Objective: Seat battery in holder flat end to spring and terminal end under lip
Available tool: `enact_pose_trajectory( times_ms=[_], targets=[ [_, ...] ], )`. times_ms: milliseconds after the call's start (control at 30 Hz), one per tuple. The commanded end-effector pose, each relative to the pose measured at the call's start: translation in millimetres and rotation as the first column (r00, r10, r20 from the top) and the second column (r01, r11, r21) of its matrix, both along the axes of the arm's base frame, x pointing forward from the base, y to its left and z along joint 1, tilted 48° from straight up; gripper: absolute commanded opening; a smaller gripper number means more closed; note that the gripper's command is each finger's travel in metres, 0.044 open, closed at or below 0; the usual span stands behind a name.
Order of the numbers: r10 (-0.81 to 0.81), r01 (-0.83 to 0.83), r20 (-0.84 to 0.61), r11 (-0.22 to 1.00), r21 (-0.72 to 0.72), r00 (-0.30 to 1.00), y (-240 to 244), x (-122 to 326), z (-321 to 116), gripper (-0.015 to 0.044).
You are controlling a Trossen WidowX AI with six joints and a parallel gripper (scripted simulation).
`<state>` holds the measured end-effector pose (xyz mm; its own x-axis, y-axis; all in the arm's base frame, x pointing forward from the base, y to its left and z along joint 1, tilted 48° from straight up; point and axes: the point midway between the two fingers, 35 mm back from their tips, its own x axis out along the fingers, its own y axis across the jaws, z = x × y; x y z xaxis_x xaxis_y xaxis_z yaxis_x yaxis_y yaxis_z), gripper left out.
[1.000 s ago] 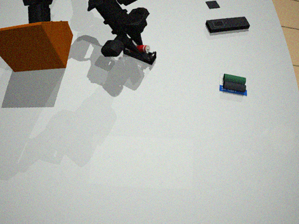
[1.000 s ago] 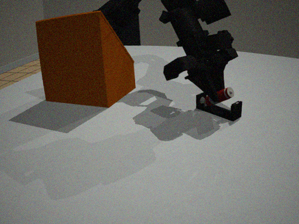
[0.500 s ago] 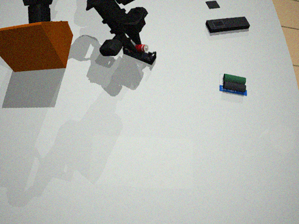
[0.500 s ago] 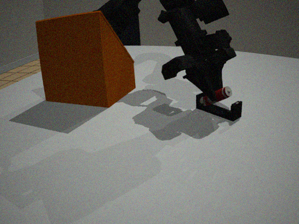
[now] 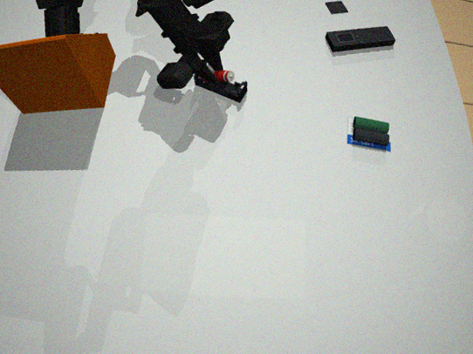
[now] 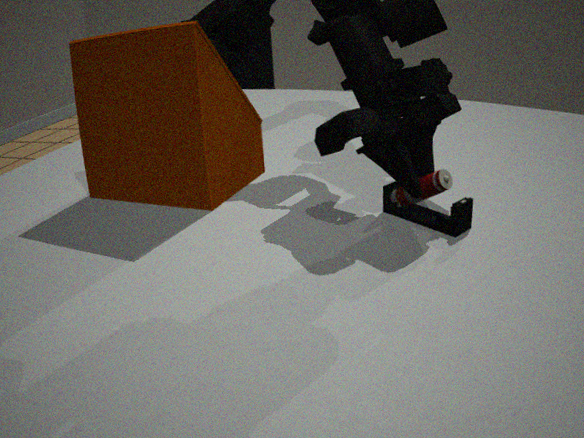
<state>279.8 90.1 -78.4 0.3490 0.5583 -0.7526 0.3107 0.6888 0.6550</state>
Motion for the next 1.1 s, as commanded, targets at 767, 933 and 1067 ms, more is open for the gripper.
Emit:
enact_pose_trajectory(
  times_ms=[767,933,1067],
  targets=[
    [0.077,-0.077,-0.079,0.997,0.002,0.994,-0.5,3.4,-10.5,0.0071],
    [0.1,-0.1,-0.091,0.995,0.004,0.991,-0.7,4.8,-12.4,0.0071],
    [0.118,-0.118,-0.101,0.993,0.007,0.988,-0.6,5.8,-13.5,0.0071]
  ],
)
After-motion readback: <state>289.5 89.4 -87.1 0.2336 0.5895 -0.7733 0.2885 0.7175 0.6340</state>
